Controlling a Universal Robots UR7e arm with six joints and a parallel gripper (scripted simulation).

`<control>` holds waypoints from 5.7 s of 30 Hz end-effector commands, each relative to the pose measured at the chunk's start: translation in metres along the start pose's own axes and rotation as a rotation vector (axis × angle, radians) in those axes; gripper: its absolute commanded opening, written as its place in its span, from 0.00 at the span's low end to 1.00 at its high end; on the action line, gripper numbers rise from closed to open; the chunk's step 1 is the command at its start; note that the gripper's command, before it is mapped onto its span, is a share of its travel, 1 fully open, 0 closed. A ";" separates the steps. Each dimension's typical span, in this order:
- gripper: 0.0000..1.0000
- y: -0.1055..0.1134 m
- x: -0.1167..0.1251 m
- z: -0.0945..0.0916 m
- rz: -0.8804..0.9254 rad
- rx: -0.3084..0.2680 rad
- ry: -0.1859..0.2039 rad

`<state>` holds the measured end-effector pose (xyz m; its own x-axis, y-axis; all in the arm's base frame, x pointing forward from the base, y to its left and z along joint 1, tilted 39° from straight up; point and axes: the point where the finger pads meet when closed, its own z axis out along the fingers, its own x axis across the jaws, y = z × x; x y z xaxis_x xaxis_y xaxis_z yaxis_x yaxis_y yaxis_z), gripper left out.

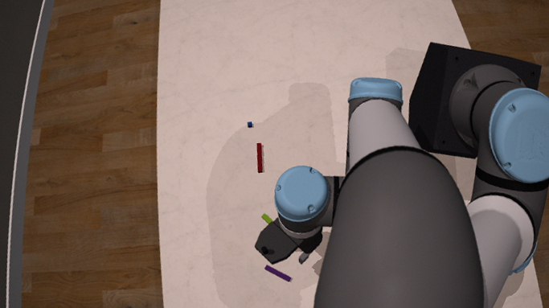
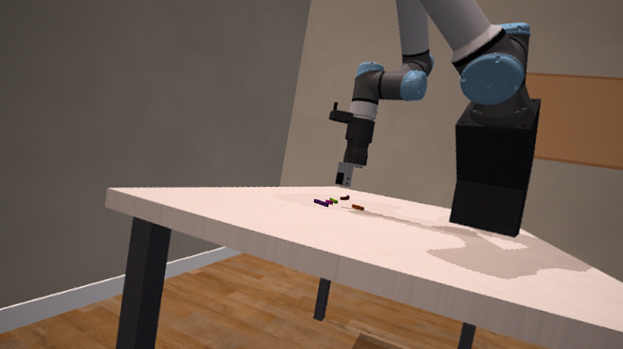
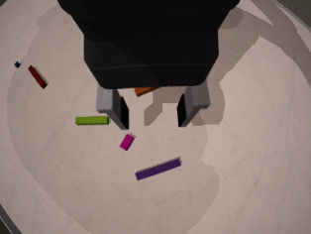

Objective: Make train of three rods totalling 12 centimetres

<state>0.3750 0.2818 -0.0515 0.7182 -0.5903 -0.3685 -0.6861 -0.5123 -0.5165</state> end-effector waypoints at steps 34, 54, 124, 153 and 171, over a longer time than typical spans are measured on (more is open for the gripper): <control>1.00 0.036 0.104 0.000 1.157 -0.002 0.007; 1.00 0.069 0.148 -0.001 1.803 0.000 0.004; 1.00 0.093 0.171 -0.002 2.241 0.000 -0.003; 1.00 0.093 0.171 -0.002 2.241 0.000 -0.003; 1.00 0.093 0.172 -0.002 2.254 0.000 -0.003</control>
<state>0.4333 0.1326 -0.1612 -0.9840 -0.0334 -0.1750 -0.1353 0.7795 0.6117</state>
